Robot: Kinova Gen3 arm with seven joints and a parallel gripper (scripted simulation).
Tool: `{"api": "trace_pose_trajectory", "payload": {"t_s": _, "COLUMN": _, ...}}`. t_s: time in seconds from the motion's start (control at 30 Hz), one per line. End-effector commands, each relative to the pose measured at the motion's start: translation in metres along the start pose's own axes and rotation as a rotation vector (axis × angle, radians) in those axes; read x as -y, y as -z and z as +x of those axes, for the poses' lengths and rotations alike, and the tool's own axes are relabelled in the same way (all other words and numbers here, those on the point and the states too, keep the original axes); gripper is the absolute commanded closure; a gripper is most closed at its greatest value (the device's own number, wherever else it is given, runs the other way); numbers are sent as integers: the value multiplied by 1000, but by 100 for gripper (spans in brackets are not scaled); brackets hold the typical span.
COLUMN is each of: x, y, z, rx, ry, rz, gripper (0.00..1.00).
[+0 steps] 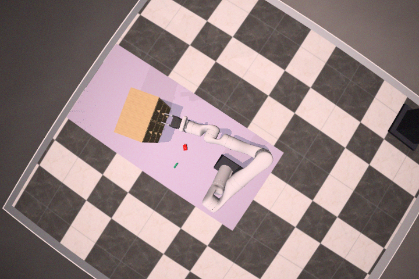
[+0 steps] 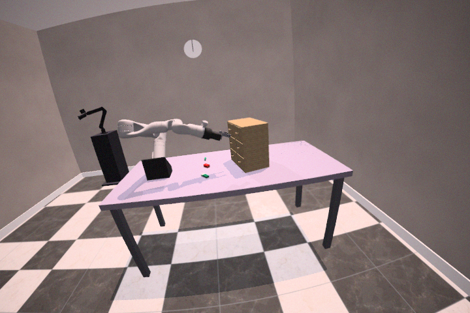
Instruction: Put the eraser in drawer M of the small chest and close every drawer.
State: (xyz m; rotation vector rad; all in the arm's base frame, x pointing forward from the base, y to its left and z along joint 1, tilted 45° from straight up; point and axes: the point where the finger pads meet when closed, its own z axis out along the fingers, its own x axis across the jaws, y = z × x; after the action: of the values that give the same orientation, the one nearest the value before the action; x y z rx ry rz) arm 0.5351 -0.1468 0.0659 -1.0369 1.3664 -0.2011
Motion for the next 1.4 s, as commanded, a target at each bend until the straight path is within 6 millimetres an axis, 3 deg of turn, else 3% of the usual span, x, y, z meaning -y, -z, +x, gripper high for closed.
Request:
{"api": "trace_pose_trajectory", "payload": {"t_s": 0.0, "x": 0, "y": 0, "z": -1, "rx": 0, "ry": 5, "rz": 32, "gripper": 0}}
{"api": "trace_pose_trajectory", "payload": {"t_s": 1.37, "x": -1, "y": -3, "z": -2, "rx": 0, "ry": 5, "rz": 70, "gripper": 0}}
